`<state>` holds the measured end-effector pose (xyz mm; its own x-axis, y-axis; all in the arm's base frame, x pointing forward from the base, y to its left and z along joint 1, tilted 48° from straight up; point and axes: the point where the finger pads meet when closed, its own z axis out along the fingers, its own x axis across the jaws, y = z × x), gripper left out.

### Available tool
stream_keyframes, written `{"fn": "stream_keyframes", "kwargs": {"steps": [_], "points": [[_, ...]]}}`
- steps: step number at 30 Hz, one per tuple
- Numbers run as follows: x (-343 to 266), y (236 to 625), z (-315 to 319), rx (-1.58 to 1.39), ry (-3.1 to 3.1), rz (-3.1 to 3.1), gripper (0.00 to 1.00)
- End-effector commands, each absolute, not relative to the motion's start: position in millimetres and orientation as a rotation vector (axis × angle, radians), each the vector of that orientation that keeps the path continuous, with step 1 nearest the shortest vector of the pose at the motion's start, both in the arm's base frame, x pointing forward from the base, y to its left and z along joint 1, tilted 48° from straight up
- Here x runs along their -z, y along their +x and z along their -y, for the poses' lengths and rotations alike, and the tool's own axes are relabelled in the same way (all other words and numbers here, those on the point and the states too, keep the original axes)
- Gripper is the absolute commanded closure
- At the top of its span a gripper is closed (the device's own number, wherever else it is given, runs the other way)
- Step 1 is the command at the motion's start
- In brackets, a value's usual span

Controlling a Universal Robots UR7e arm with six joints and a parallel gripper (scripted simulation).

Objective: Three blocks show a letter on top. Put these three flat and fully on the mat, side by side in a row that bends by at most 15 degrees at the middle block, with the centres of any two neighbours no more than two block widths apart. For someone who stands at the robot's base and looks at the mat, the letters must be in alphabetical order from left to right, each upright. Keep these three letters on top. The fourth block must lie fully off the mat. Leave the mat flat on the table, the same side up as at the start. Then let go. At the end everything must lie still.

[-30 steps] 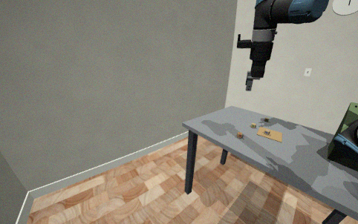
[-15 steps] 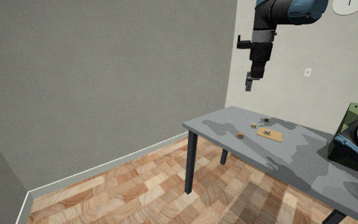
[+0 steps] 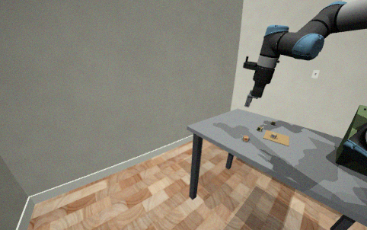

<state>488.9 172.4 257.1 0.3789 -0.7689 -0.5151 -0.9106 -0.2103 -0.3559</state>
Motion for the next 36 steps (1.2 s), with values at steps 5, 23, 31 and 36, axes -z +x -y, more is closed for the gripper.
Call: {"fn": "stream_keyframes", "kwargs": {"steps": [5,23,31,36], "points": [[-185,483,-212,-0.428,-1.784,-1.545,0.0],[-157,467,-234,-0.505,-1.662,-1.584,0.0],[-157,467,-234,-0.505,-1.662,-1.584,0.0],[-157,467,-234,-0.505,-1.662,-1.584,0.0]]}}
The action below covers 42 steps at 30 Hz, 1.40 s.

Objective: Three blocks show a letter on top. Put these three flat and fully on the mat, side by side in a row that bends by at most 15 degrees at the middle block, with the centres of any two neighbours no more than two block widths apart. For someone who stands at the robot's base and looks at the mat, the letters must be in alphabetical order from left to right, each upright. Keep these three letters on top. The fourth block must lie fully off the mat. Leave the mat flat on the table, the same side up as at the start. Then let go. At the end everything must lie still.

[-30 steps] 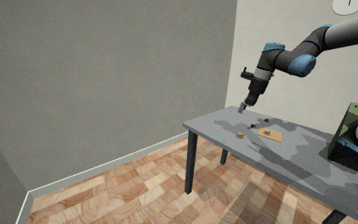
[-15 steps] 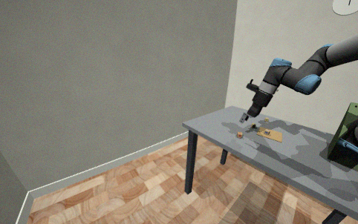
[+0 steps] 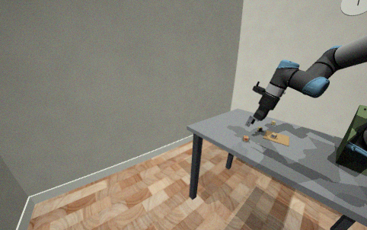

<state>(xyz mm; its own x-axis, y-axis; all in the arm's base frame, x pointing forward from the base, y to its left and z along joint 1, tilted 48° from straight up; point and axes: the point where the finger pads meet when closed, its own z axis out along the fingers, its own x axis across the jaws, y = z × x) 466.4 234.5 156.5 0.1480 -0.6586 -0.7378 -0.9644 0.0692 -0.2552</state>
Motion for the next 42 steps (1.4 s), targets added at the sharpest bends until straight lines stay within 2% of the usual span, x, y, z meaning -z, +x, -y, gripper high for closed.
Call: {"fn": "stream_keyframes", "kwargs": {"steps": [1,32,42], "points": [[-157,467,-234,-0.505,-1.662,-1.584,0.0],[-155,467,-233,-0.504,-1.663,-1.585,0.0],[-95,448,-169,-0.486,-1.678,-1.611,0.0]]}}
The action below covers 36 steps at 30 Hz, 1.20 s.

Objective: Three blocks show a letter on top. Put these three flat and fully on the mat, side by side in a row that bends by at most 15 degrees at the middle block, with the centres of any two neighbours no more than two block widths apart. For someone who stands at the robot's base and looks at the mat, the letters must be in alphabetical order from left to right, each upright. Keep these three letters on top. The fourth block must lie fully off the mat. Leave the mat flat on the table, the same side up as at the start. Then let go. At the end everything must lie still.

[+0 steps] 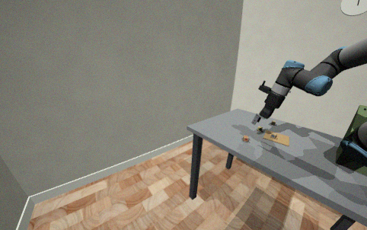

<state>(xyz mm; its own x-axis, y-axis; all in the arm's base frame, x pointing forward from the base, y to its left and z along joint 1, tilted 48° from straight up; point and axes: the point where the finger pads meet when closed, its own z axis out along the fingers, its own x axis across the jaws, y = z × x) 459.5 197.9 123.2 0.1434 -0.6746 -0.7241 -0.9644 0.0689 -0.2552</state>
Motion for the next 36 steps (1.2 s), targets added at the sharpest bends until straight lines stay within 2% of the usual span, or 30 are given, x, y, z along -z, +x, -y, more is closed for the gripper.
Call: {"fn": "stream_keyframes", "kwargs": {"steps": [1,9,15,36], "points": [[-95,448,-169,-0.486,-1.678,-1.611,0.0],[-43,410,-119,-0.495,-1.674,-1.604,0.0],[-25,389,-106,-0.503,-1.664,-1.587,0.0],[-24,387,-104,-0.504,-1.662,-1.584,0.0]]}}
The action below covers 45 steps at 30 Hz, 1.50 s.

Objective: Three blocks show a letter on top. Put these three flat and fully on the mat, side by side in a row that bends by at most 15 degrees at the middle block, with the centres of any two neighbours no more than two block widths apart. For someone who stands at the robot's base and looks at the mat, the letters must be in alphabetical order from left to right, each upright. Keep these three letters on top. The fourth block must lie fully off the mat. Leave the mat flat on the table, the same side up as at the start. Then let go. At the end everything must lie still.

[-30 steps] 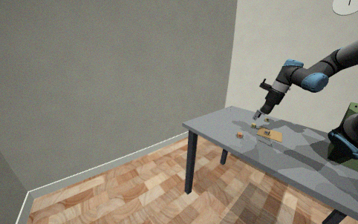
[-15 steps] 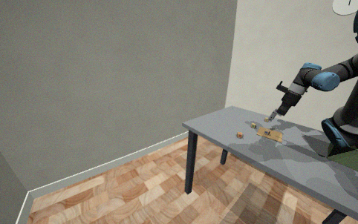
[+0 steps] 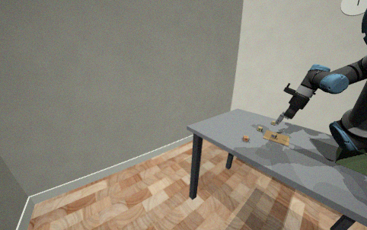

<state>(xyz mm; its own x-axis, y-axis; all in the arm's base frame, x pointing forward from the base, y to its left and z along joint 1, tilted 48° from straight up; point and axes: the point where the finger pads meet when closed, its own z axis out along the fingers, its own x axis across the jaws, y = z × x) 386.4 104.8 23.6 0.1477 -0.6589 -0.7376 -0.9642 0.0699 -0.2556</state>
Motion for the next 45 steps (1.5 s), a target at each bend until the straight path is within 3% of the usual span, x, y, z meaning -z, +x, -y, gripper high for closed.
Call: {"fn": "stream_keyframes", "kwargs": {"steps": [1,34,45], "points": [[-24,387,-104,-0.504,-1.662,-1.584,0.0],[-23,392,-103,-0.504,-1.663,-1.585,0.0],[-3,478,-96,-0.504,-1.662,-1.584,0.0]]}}
